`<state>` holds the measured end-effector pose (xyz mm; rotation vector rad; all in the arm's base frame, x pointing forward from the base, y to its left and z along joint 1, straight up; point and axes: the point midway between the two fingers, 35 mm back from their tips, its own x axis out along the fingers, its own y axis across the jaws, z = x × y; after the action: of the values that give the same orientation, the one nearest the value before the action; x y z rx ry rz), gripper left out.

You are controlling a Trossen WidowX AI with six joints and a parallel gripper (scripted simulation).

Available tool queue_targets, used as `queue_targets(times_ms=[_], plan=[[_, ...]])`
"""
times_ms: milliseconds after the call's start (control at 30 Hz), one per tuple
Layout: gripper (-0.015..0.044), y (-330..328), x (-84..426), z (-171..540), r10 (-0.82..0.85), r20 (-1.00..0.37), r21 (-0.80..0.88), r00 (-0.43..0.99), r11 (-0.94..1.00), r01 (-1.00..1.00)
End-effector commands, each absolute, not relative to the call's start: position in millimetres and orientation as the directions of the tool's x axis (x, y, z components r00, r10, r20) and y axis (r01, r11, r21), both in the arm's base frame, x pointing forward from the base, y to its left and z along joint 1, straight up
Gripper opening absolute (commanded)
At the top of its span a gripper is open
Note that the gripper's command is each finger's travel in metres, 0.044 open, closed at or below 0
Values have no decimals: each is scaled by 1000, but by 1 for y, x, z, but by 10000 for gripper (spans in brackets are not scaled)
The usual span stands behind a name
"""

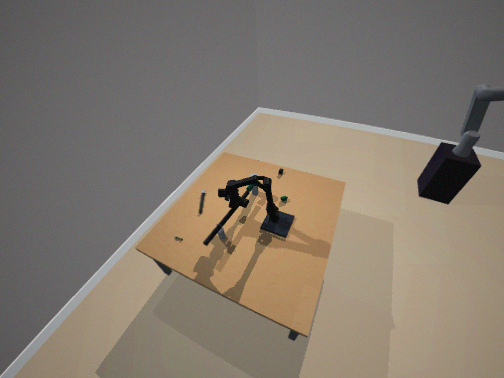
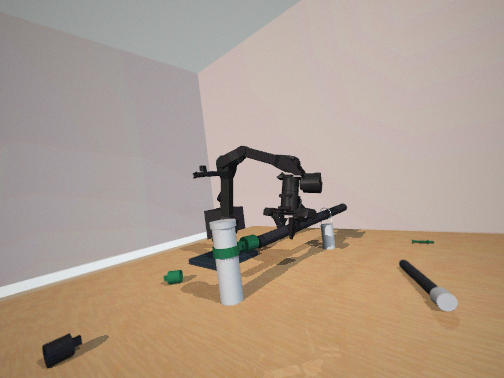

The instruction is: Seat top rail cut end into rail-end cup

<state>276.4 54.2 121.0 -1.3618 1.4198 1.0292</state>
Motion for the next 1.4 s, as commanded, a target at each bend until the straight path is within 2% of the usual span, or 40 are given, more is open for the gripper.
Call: queue_targets(times_ms=[0, 1367], plan=[[0, 54, 276, 121, -259, -966, -12, -1, 52, -999], [0, 46, 282, 131, -259, -966, -9, -4, 50, -999]])
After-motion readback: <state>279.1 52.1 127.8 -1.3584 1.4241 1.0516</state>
